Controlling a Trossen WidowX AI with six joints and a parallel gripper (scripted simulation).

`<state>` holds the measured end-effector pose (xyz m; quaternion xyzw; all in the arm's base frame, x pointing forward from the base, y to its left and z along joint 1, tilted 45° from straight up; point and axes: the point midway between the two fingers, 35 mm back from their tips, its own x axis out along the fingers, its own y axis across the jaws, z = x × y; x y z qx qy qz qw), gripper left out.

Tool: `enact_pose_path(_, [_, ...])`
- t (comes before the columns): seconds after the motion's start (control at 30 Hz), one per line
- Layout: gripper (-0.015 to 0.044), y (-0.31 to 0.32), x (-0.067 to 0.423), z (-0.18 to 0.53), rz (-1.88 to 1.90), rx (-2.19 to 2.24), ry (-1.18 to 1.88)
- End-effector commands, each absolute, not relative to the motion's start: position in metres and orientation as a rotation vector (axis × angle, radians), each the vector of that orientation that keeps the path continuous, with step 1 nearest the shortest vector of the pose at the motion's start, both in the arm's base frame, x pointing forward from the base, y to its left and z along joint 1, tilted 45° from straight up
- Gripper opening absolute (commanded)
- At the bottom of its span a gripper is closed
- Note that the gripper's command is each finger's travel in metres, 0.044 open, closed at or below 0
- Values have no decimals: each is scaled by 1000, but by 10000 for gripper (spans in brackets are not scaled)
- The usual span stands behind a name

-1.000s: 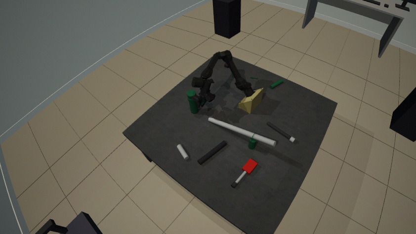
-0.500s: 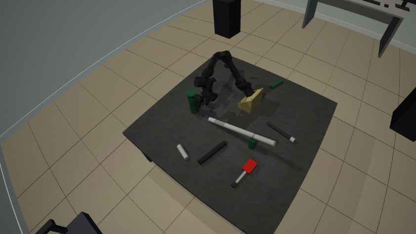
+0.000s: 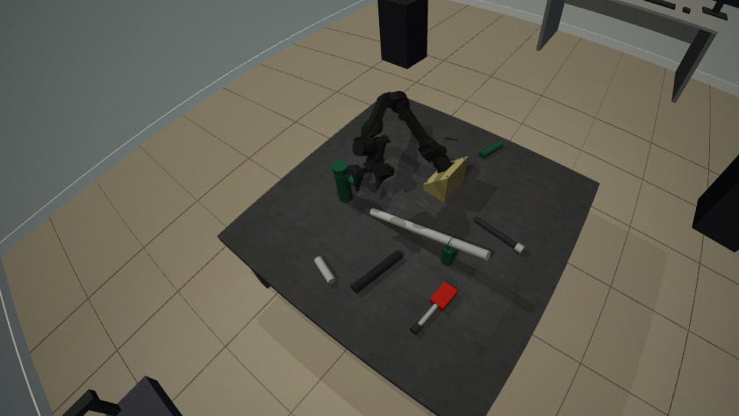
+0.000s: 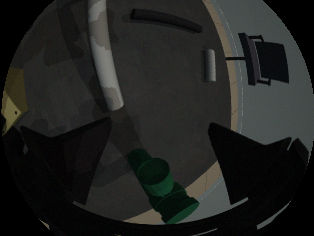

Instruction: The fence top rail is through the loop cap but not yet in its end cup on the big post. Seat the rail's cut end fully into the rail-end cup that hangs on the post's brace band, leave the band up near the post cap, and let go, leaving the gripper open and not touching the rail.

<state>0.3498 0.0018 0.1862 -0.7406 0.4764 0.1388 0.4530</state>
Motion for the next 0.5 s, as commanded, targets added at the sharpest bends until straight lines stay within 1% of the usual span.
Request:
enact_pose_path(0.0, [440, 31, 348, 182, 127, -1540, 1176])
enact_pose_path(0.3, [440, 86, 338, 176, -249, -1021, 1078])
enact_pose_path(0.47, [440, 109, 332, 174, -368, -851, 1010])
